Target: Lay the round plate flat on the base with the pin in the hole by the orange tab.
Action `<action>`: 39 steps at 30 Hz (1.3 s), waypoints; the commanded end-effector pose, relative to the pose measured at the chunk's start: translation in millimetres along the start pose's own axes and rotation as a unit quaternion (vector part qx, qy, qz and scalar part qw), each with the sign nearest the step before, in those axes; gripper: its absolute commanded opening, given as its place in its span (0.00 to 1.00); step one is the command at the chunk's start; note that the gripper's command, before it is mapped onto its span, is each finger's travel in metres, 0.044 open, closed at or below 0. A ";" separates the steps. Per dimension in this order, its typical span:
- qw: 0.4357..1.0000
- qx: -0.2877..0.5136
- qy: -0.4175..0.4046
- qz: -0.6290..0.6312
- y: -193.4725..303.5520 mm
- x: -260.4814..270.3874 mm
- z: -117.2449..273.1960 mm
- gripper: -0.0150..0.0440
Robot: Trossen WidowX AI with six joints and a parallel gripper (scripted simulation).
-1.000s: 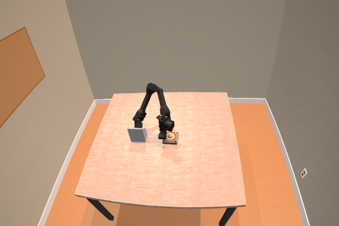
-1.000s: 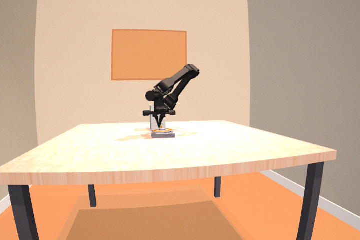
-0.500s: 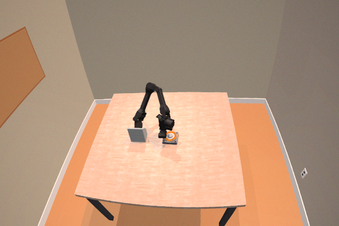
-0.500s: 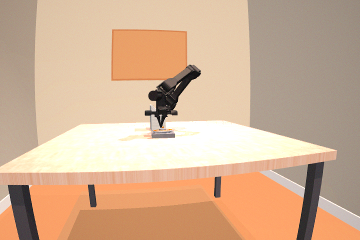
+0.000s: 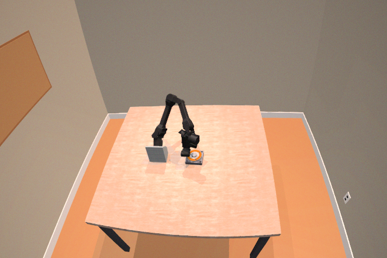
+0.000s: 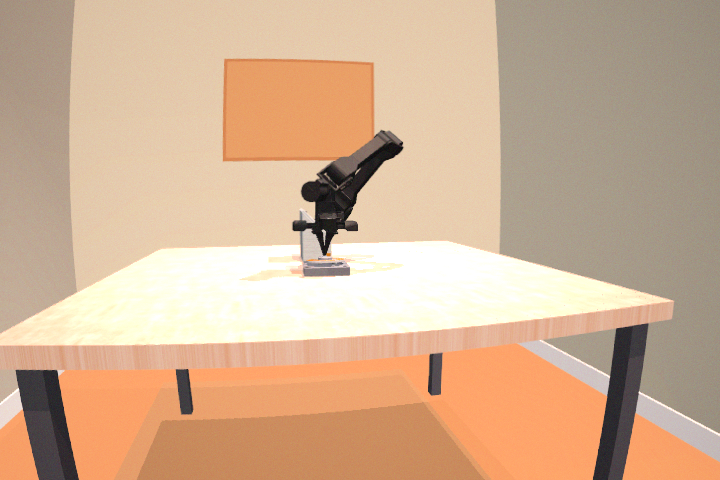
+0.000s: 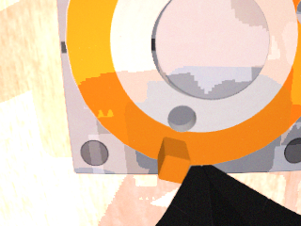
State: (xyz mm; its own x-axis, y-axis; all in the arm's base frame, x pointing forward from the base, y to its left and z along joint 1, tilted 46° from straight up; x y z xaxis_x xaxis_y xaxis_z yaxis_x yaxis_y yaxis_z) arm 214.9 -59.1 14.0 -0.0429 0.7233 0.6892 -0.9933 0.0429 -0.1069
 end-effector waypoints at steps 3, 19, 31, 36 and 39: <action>1.000 -0.005 -0.010 0.003 -2.6 7.9 -0.4 0.25; 1.000 -0.005 -0.011 0.003 -8.8 18.4 0.1 0.25; 1.000 -0.005 -0.011 0.003 -11.5 22.1 0.0 0.25; 1.000 -0.005 -0.011 0.003 -14.0 23.9 0.0 0.25; 1.000 -0.005 -0.011 0.003 -16.7 25.6 0.1 0.25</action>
State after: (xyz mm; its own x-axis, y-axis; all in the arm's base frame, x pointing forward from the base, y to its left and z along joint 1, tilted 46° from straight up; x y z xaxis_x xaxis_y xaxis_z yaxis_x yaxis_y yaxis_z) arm 224.1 -45.0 29.5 -0.0355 0.7194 0.6936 -0.9941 0.0458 -0.0984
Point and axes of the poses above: the point midway between the two fingers, 35 mm back from their tips, its own z axis back along the fingers, its own x axis across the jaws, y = z × x, the point moved 6 cm from there along z, back along the fingers, and after that the axes turned 8 degrees about z, right-handed, at the moved point
